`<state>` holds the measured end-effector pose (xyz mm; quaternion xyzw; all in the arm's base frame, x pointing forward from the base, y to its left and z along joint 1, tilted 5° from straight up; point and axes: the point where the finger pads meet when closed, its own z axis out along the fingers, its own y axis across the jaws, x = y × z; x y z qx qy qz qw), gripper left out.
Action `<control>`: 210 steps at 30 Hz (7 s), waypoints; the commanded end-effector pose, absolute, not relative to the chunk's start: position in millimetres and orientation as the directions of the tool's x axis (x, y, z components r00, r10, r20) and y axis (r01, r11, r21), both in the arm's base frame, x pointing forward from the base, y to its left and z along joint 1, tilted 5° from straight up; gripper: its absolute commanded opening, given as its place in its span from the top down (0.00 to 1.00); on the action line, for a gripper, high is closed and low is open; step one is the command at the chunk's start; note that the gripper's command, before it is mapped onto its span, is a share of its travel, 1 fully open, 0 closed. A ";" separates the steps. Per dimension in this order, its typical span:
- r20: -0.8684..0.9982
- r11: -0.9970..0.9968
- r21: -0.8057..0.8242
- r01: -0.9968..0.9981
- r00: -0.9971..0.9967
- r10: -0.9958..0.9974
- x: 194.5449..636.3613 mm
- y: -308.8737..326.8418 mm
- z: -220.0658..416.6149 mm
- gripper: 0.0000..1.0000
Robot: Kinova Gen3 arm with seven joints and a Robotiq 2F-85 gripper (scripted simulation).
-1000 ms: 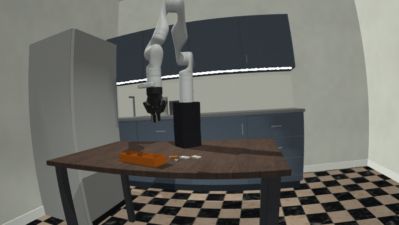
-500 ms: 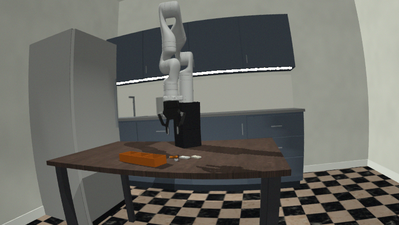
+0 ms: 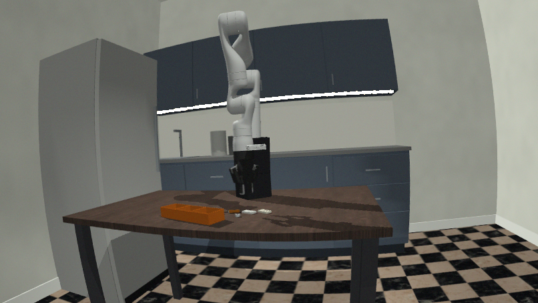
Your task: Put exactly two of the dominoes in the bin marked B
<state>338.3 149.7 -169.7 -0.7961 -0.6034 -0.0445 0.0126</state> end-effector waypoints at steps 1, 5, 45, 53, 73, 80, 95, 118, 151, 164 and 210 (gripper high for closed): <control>0.078 -0.230 0.031 0.973 0.228 0.971 332.2 152.1 -173.2 0.59; 0.078 -0.230 0.031 0.973 0.228 0.971 331.8 152.3 -173.1 0.59; 0.078 -0.230 0.031 0.973 0.228 0.971 332.4 153.2 -213.2 0.59; 0.078 -0.230 0.031 0.973 0.228 0.971 330.4 153.0 -228.4 0.59; 0.078 -0.230 0.031 0.973 0.228 0.971 335.7 155.6 -230.6 0.59; 0.078 -0.230 0.031 0.973 0.228 0.971 335.7 156.0 -239.9 0.59; 0.078 -0.230 0.031 0.973 0.228 0.971 335.9 156.0 -239.9 0.79; 0.078 -0.230 0.031 0.973 0.228 0.971 335.9 156.0 -239.9 0.79; 0.078 -0.230 0.031 0.973 0.228 0.971 333.0 151.9 -180.2 0.79; 0.078 -0.230 0.031 0.973 0.228 0.971 333.0 151.9 -180.2 0.79; 0.073 -0.106 0.042 0.994 0.102 0.992 474.9 -10.8 -184.6 0.79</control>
